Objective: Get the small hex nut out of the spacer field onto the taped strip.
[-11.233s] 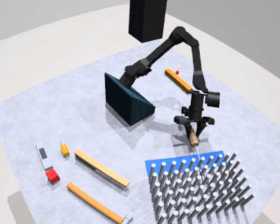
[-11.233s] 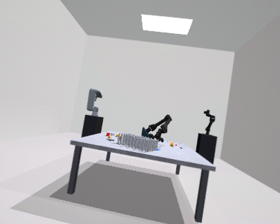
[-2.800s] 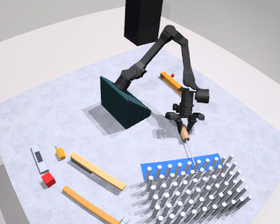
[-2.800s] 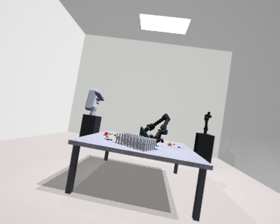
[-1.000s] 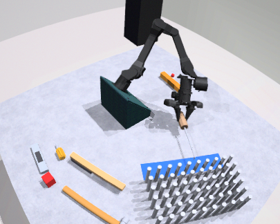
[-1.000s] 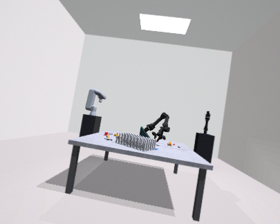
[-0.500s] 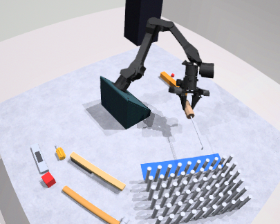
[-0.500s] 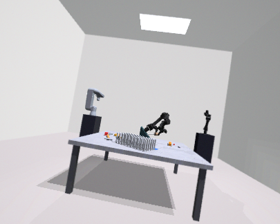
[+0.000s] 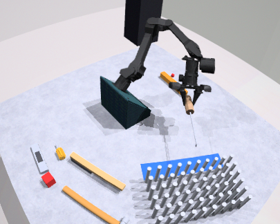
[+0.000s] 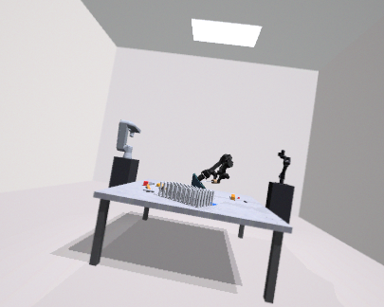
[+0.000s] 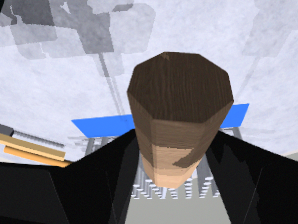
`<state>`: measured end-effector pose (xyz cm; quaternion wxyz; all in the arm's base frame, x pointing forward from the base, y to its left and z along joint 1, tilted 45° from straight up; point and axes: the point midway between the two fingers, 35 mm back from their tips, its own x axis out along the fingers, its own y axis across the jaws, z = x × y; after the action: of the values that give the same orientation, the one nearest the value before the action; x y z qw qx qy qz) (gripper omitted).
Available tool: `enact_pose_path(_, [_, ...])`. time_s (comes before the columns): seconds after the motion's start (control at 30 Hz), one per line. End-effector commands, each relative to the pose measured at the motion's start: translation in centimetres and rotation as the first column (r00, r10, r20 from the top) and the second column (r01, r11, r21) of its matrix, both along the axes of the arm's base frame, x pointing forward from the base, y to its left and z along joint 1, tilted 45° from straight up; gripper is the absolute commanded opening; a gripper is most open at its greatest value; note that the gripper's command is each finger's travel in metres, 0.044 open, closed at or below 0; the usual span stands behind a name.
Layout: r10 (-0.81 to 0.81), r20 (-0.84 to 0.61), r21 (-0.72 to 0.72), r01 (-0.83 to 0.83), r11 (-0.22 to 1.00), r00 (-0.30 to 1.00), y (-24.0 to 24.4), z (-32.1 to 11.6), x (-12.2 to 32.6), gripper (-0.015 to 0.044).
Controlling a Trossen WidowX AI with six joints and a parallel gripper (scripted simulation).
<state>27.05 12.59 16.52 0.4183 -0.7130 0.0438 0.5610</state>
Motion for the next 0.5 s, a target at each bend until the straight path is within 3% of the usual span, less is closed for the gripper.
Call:
enact_pose_path(0.0, [-0.081,-0.062,0.057,0.084,0.995,0.995,-0.01,0.09,-0.1,0.0])
enact_pose_path(0.47, [-0.32,-0.336,0.201,0.399,0.894,0.886,0.28,0.44,-0.67,0.0])
